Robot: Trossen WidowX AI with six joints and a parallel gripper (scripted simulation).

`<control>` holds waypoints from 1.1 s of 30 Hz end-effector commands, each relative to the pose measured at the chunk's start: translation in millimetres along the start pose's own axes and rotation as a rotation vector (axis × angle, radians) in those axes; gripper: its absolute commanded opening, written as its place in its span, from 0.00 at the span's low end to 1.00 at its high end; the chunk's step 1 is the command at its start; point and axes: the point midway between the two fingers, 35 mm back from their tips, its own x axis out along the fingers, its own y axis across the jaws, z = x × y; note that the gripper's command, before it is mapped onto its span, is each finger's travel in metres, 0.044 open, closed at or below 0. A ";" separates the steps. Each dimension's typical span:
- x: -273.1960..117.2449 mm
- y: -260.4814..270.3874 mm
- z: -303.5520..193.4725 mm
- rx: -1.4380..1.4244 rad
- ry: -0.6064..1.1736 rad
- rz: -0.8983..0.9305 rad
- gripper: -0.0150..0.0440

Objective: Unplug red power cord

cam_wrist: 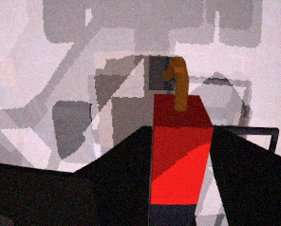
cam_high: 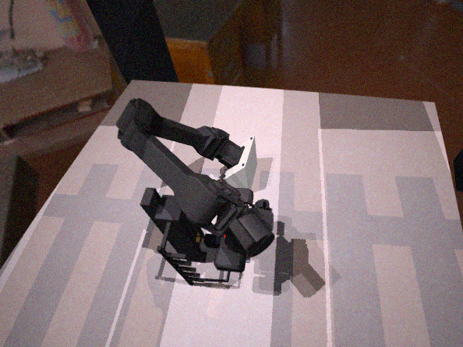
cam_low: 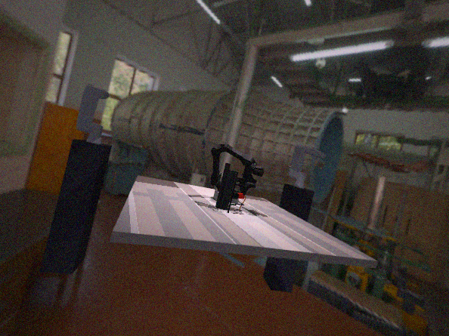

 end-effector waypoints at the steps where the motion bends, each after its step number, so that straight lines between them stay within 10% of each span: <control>1: 0.9 -0.5 -1.5 -0.002 0.001 -0.001 0.65; 9: -4.4 -1.9 20.1 -0.002 -0.002 -0.002 1.00; 33: -11.8 -0.3 58.7 -0.001 -0.003 -0.002 1.00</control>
